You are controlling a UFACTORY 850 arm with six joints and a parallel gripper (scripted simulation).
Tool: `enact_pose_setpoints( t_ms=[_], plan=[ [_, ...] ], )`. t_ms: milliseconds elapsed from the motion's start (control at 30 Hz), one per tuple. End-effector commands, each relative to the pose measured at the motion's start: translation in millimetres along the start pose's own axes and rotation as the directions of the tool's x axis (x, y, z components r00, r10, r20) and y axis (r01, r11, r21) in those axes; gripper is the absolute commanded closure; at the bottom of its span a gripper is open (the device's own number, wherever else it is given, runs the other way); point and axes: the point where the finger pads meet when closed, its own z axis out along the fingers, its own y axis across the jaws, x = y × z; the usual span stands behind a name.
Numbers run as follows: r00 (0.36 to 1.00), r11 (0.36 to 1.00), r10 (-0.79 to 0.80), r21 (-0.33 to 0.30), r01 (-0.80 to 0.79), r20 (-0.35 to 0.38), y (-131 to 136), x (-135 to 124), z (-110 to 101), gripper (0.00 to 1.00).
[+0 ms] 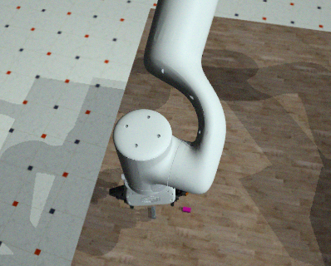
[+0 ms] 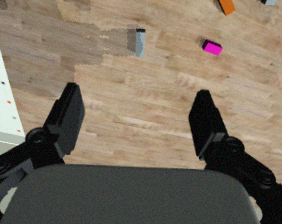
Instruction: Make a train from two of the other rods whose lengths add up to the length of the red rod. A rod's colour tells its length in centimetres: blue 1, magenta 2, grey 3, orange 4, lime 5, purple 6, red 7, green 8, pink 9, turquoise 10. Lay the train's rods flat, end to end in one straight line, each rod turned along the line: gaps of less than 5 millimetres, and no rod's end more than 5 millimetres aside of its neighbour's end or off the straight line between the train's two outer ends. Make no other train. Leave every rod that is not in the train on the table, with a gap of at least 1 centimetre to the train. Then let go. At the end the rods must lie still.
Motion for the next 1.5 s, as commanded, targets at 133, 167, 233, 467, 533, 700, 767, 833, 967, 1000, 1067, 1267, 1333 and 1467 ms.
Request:
enact_pose_setpoints(
  t_ms=[133, 167, 233, 467, 533, 700, 767, 833, 967, 1000, 1067, 1267, 1333, 1467],
  plan=[
    [1.0, 1.0, 0.001, 0.002, -0.001, 0.0, -1, 0, -1, 0.0],
    [1.0, 1.0, 0.002, 0.002, -0.002, 0.0, -1, 0, -1, 0.0],
    [1.0, 1.0, 0.008, 0.002, -0.008, 0.0, -1, 0, -1, 0.0],
    [0.997, 0.997, 0.071, 0.002, -0.071, 0.0, 1, 2, 0, 0.0],
    [0.993, 0.993, 0.122, 0.002, -0.122, 0.0, 2, 3, 0, 0.0],
    [0.949, 0.949, 0.315, 0.003, -0.315, -0.001, 8, 8, 3, 0.0],
    [0.926, 0.926, 0.376, 0.003, -0.376, -0.001, 10, 10, 3, 0.0],
    [0.897, 0.897, 0.442, 0.003, -0.442, -0.001, 12, 12, 4, 0.0],
    [0.826, 0.826, 0.564, 0.004, -0.564, -0.001, 16, 15, 6, 0.0],
    [0.826, 0.826, 0.564, 0.004, -0.564, -0.001, 16, 15, 6, 0.0],
    [0.786, 0.786, 0.618, 0.004, -0.618, -0.001, 18, 17, 6, 0.0],
    [0.646, 0.646, 0.763, 0.005, -0.763, 0.0, 24, 22, 8, 0.0],
    [0.591, 0.591, 0.807, 0.005, -0.807, 0.0, 26, 23, 9, 0.0],
    [0.471, 0.471, 0.882, 0.005, -0.882, 0.001, 30, 27, 11, 0.0]
  ],
)
